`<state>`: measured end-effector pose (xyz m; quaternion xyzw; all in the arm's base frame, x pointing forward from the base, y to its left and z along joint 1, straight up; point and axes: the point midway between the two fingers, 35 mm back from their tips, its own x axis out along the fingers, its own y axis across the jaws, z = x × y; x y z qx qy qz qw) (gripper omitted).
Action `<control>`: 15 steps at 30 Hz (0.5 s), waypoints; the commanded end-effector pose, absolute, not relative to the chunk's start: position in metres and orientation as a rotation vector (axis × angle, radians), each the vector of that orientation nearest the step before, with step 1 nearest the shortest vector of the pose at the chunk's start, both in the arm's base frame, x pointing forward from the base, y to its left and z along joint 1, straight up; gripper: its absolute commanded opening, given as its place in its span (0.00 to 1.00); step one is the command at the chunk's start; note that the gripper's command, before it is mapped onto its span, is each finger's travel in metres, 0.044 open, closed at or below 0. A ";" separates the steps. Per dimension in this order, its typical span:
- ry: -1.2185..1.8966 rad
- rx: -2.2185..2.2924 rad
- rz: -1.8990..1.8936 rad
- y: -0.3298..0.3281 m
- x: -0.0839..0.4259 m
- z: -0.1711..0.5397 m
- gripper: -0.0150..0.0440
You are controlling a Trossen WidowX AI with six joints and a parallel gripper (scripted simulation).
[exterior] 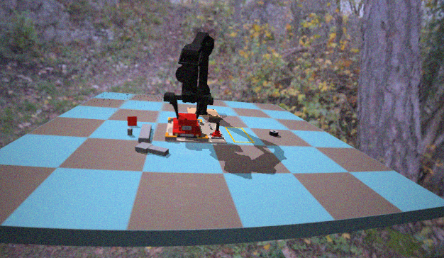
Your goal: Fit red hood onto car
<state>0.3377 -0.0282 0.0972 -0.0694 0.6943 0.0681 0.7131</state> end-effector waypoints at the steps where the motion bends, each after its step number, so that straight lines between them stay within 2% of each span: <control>1: 1.536 -0.153 0.153 -0.028 0.339 0.097 0.25; 15: 1.536 -0.153 0.153 -0.028 0.339 0.092 0.25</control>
